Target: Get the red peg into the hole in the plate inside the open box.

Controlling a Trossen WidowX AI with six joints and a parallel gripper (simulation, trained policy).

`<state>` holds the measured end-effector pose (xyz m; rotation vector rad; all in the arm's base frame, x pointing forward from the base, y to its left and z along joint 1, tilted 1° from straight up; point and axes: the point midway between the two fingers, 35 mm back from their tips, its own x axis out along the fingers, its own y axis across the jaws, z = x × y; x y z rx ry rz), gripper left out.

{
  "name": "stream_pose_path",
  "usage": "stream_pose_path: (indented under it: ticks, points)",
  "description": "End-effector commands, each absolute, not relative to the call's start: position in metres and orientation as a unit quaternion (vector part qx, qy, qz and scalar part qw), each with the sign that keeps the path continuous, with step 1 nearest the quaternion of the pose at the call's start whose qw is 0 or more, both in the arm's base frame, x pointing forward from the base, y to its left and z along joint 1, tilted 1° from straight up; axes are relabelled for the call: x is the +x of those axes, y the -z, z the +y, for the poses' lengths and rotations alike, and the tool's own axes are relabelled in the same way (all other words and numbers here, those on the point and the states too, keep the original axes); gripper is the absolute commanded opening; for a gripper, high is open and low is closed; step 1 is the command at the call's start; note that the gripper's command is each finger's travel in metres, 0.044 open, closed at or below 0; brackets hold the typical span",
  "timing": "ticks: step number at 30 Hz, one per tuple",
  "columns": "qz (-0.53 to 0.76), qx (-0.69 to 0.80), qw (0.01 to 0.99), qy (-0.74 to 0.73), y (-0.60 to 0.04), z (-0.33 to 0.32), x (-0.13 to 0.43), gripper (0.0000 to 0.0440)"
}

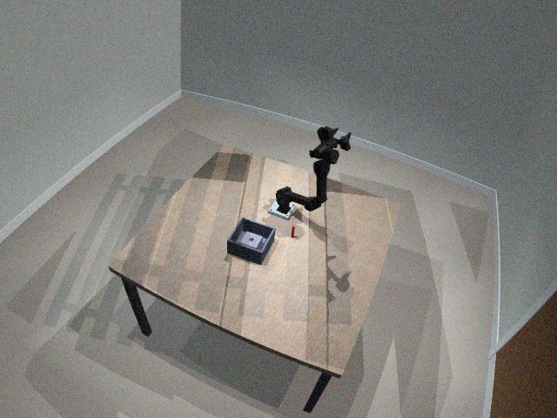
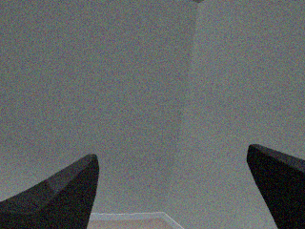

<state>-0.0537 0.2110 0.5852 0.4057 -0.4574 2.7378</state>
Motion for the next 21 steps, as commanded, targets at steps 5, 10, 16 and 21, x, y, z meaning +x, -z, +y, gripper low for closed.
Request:
stream_pose_path:
  ticks: [5,10,16,21]
  points:
    - [-0.222,0.148,0.108,-0.958,-0.585,0.166,-0.082,0.044]
    - [-0.259,0.151,0.028,-0.954,-0.579,0.108,-0.11,0.044]
    - [-0.3,0.151,-0.068,-0.939,-0.562,0.037,-0.129,0.044]
    - [-0.33,0.149,-0.148,-0.921,-0.542,-0.02,-0.134,0.044]
